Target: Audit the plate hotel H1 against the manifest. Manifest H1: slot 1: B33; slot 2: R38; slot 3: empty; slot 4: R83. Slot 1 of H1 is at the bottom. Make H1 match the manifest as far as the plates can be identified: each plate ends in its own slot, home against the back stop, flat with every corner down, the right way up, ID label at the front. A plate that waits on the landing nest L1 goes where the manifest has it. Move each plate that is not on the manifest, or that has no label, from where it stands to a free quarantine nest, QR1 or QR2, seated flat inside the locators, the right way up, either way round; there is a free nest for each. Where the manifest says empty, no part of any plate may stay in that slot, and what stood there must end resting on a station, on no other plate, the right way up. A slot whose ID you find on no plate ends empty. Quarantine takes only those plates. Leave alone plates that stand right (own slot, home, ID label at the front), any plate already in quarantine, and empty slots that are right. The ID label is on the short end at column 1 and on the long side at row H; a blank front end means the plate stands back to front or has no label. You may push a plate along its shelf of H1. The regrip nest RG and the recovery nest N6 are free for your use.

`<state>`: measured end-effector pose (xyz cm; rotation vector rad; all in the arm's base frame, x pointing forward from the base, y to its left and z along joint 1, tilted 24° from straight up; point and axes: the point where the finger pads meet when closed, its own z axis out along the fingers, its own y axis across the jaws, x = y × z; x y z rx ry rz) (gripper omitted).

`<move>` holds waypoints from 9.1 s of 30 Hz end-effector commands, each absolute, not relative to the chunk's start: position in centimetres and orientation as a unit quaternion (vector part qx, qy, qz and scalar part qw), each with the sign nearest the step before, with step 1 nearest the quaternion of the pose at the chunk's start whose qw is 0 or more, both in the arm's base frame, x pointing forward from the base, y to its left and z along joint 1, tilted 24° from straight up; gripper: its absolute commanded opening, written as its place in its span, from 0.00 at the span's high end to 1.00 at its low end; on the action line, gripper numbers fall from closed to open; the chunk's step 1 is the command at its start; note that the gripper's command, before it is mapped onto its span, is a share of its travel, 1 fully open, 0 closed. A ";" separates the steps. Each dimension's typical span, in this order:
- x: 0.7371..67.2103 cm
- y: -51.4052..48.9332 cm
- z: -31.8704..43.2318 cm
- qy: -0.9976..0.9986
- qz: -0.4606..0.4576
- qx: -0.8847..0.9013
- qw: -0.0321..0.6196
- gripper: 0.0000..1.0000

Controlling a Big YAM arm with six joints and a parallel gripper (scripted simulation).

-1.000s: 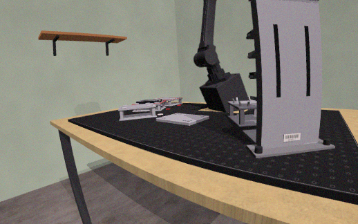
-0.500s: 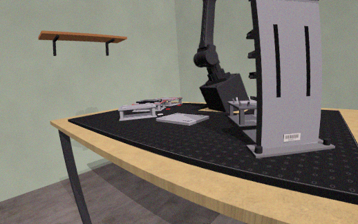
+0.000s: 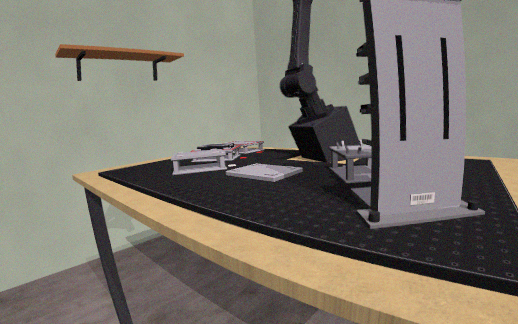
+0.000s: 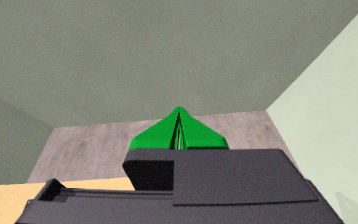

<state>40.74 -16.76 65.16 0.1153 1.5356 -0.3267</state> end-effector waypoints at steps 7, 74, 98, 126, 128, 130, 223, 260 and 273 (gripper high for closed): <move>40.8 -15.6 64.2 0.687 -0.135 0.057 0.712 1.00; 40.4 -9.2 46.2 0.838 -0.054 0.105 0.533 1.00; 38.5 -6.7 41.5 0.872 -0.047 0.110 0.474 1.00; 35.4 -4.4 32.3 0.923 -0.051 0.110 0.366 1.00; 35.1 -4.2 31.7 0.923 -0.051 0.110 0.366 1.00; 34.8 -4.0 31.2 0.923 -0.051 0.110 0.366 1.00; 25.3 9.9 19.1 0.952 -0.082 -0.034 0.293 1.00; 25.5 11.1 18.9 0.861 -0.058 -0.221 0.455 1.00; 25.1 12.1 18.7 0.814 -0.047 -0.290 0.501 1.00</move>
